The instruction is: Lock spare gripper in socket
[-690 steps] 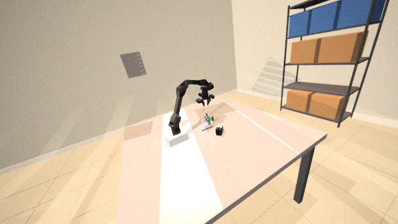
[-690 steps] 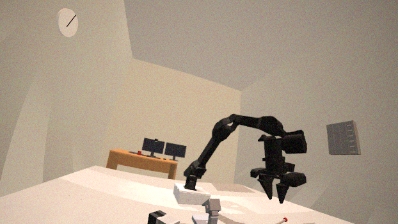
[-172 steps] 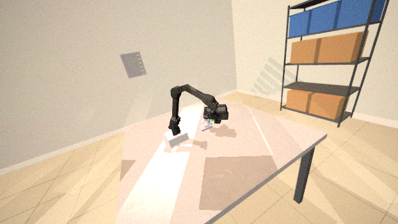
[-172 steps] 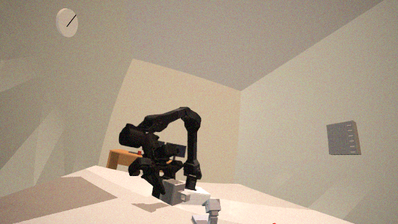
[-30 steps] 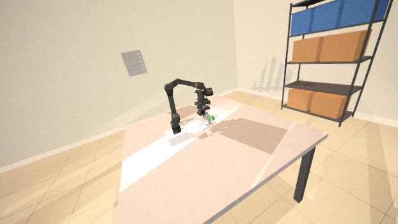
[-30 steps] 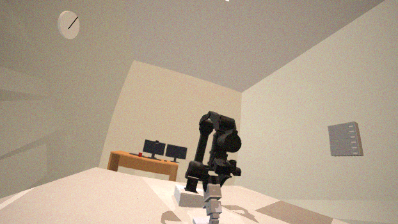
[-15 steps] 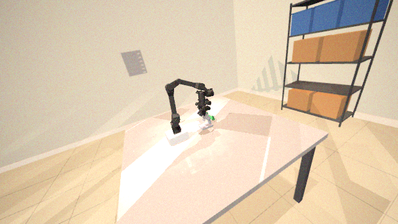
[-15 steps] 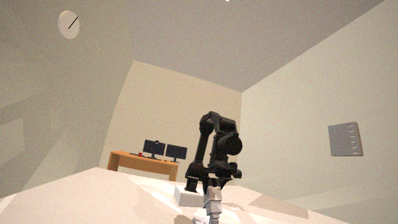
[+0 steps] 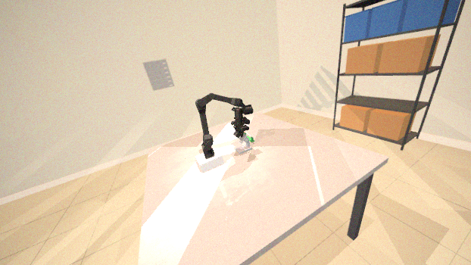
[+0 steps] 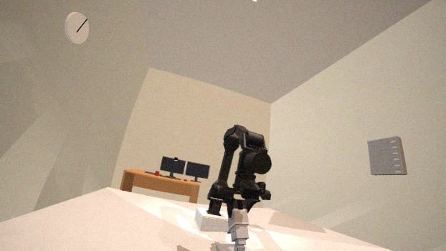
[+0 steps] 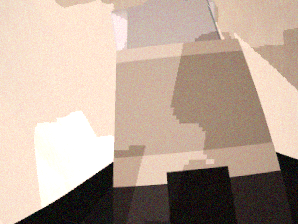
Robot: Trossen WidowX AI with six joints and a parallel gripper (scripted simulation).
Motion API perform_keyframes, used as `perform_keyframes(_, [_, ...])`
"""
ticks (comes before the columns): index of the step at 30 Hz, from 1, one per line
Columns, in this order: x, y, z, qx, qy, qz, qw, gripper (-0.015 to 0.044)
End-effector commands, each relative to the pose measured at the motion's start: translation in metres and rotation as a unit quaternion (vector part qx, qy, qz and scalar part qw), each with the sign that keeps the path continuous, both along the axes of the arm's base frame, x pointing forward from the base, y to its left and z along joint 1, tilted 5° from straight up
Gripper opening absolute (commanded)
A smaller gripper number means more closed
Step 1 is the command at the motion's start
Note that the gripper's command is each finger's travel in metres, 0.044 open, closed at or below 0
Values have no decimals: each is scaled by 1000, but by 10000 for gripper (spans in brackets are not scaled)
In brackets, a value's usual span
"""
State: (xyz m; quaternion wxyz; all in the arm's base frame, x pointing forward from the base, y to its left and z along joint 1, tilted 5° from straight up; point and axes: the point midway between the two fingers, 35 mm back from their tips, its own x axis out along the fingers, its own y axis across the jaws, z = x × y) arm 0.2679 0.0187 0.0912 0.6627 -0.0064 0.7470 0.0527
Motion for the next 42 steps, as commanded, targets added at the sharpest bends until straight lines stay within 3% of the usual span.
perform_keyframes(1, [0,0,0,0,-1,0,1000,210])
perform_keyframes(10, [0,0,0,0,-1,0,1000,440])
perform_keyframes(42, [-36,-6,45,-1,12,-8,1000,440])
